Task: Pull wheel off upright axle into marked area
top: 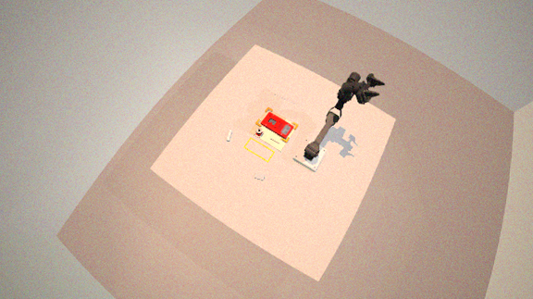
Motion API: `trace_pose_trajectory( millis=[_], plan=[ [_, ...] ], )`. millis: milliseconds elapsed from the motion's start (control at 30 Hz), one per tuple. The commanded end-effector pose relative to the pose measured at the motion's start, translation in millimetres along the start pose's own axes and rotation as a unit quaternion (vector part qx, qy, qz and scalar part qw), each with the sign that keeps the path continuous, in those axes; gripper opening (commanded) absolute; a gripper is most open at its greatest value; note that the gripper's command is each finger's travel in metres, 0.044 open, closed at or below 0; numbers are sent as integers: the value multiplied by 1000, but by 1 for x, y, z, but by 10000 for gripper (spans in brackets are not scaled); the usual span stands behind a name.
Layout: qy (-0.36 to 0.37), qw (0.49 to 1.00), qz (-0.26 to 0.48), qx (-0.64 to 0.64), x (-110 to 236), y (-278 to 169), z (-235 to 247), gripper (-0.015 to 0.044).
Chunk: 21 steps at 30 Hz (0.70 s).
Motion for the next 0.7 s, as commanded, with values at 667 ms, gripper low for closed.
trace_pose_trajectory(
  millis=[667],
  plan=[
    [253, 889, 190, -331, -34, -22, 185, 300]
  ],
)
Point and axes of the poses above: the point midway between the two fingers, 35 mm back from their tips, its own x axis back along the fingers, its own z axis across the jaws, y = z × x, the point moved 6 cm from there along x, back along the fingers, and after that the axes turned 3 degrees about x, right-handed, at the moved point
